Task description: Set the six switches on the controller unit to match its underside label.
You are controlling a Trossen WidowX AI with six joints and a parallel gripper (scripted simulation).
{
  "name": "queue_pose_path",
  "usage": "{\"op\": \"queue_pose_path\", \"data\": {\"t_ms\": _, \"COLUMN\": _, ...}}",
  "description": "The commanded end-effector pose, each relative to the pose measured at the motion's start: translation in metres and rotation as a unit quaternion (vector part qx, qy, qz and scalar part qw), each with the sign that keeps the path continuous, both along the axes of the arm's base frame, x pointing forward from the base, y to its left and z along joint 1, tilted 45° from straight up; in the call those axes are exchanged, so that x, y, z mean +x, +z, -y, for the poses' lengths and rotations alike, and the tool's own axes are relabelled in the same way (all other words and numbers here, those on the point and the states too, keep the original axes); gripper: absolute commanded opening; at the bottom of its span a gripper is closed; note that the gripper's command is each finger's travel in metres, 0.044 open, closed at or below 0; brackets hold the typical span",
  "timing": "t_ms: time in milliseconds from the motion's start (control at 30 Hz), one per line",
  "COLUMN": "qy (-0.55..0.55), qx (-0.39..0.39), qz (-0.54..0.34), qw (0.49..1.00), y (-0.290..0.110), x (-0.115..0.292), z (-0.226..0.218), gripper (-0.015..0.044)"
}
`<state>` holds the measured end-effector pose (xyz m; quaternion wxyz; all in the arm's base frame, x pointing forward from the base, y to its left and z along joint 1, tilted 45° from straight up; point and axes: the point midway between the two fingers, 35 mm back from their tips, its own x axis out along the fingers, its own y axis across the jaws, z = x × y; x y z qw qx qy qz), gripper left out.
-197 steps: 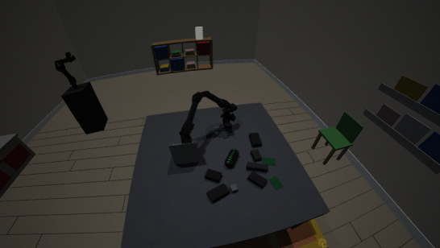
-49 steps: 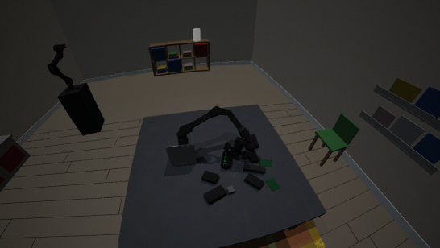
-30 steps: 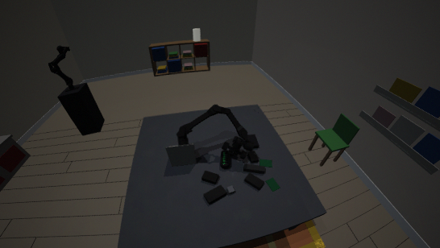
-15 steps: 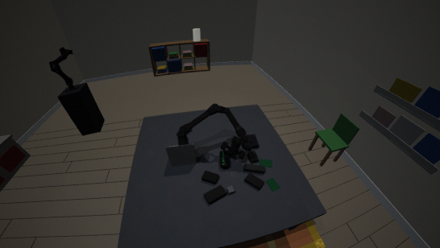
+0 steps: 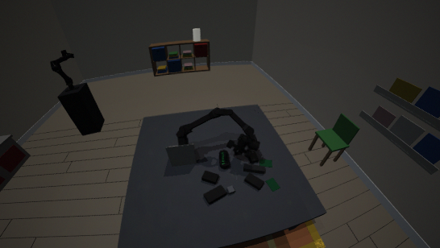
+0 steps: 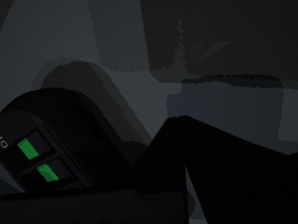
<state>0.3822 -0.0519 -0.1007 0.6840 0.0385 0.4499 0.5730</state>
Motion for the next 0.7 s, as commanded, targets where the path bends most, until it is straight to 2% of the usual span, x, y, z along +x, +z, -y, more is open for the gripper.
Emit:
{"op": "queue_pose_path", "data": {"t_ms": 0, "qy": 0.002, "qx": 0.000, "qz": -0.002, "qw": 1.000, "y": 0.003, "x": 0.008, "z": 0.019, "gripper": 0.0000}}
{"op": "queue_pose_path", "data": {"t_ms": 167, "qy": 0.001, "qx": -0.001, "qz": 0.003, "qw": 1.000, "y": 0.002, "x": 0.007, "z": 0.021, "gripper": 0.0000}}
{"op": "queue_pose_path", "data": {"t_ms": 667, "qy": -0.015, "qx": -0.038, "qz": 0.101, "qw": 0.994, "y": -0.023, "x": -0.034, "z": 0.037, "gripper": 0.0000}}
